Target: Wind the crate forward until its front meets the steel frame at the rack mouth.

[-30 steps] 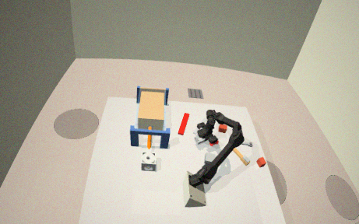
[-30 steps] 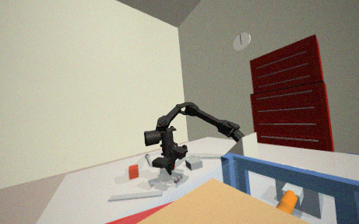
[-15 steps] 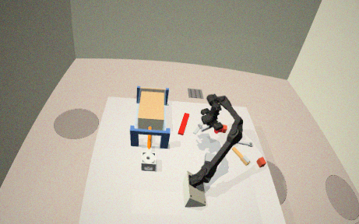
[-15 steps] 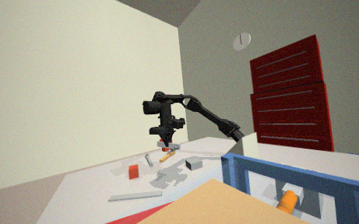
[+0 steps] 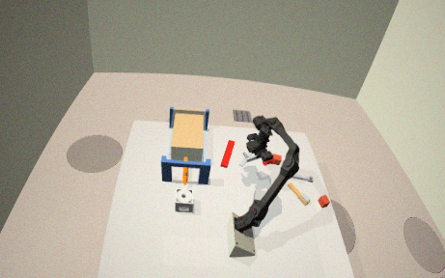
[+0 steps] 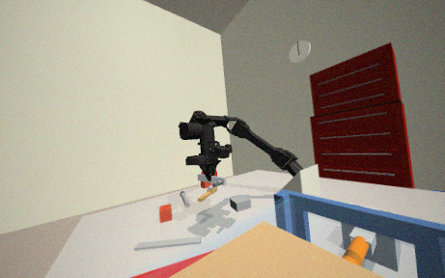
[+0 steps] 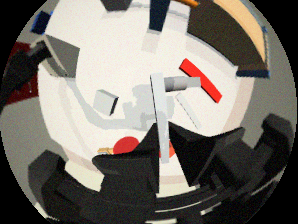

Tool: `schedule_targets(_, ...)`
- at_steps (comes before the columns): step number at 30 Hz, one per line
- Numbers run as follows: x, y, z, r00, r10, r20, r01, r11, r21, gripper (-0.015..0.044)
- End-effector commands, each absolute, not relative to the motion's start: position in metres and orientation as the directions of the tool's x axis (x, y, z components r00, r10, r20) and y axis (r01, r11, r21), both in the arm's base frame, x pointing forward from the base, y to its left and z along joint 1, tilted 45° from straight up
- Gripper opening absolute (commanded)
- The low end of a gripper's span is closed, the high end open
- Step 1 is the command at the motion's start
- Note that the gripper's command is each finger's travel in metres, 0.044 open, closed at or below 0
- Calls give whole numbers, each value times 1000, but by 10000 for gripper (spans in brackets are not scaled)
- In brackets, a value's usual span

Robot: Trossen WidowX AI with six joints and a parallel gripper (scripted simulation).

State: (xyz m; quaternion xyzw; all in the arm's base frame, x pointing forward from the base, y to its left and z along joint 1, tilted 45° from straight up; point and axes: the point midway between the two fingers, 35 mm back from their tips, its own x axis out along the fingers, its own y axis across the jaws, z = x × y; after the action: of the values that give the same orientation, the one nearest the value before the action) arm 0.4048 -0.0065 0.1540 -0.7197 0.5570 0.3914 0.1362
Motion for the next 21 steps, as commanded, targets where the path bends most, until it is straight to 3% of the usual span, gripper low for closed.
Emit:
schedule_targets(1, 403, 22, 135, 83, -677, -732, -932, -312, 183, 0)
schedule_targets(21, 369, 123, 53, 77, -611, -788, -996, -5, -93, 0)
